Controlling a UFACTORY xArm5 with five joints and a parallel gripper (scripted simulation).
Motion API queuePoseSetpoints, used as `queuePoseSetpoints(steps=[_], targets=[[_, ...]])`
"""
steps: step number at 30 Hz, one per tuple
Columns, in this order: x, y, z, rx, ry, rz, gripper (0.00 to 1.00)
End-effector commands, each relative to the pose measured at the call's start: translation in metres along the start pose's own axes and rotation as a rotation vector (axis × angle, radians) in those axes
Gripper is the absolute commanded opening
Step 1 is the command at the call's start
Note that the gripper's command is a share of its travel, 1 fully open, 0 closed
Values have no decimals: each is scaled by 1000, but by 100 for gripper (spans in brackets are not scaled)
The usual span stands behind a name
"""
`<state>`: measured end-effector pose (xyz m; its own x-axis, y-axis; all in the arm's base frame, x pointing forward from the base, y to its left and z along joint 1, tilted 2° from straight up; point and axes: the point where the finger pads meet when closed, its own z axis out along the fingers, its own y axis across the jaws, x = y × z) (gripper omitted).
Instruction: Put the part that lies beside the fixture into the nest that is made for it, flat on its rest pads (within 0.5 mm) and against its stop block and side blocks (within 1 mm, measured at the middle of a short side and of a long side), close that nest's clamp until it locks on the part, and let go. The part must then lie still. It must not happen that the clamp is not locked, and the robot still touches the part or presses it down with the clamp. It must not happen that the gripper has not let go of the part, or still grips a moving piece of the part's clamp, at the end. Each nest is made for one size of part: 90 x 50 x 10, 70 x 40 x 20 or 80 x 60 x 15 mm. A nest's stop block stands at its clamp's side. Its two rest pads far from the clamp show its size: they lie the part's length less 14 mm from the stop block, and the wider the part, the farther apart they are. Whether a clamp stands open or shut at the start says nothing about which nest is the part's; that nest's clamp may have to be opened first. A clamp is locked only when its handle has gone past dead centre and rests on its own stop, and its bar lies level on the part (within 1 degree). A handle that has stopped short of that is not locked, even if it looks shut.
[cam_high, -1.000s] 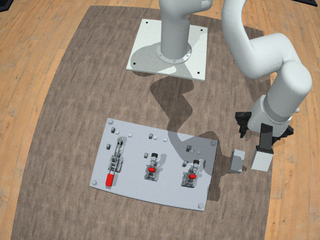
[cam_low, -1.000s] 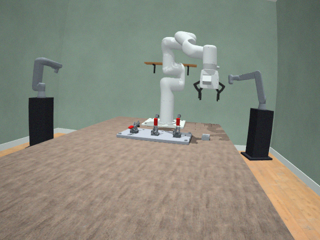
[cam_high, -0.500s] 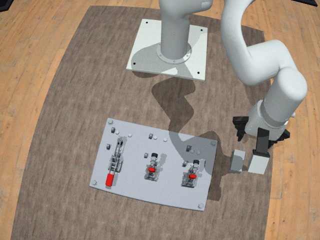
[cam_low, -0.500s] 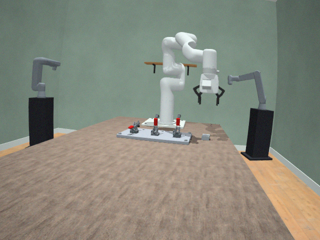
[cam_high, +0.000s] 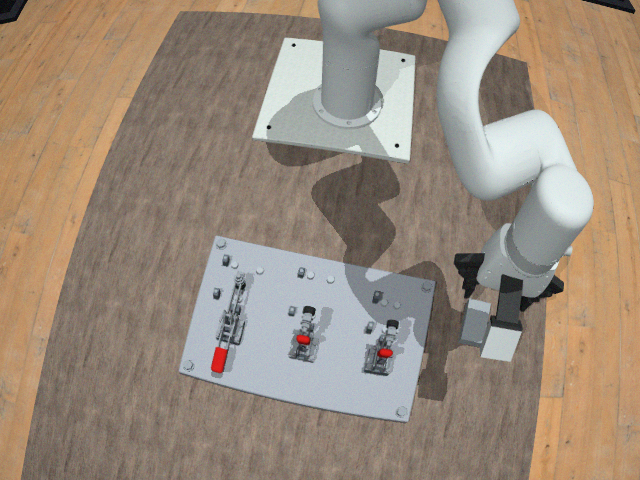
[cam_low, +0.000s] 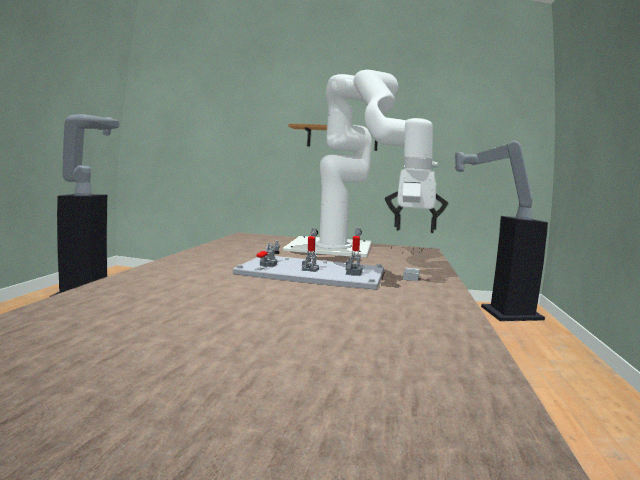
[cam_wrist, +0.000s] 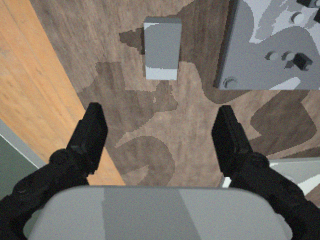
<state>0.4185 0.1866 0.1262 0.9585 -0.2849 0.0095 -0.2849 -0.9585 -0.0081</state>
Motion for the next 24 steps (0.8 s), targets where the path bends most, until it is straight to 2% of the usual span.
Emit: queuePoseSetpoints(steps=[1, 7, 9, 17, 24], targets=[[2, -1, 25, 3, 4, 0, 100], [3, 0, 51, 3, 4, 0, 100], [3, 0, 51, 3, 4, 0, 100], [3, 0, 75, 3, 4, 0, 100], [4, 0, 82, 3, 4, 0, 100]])
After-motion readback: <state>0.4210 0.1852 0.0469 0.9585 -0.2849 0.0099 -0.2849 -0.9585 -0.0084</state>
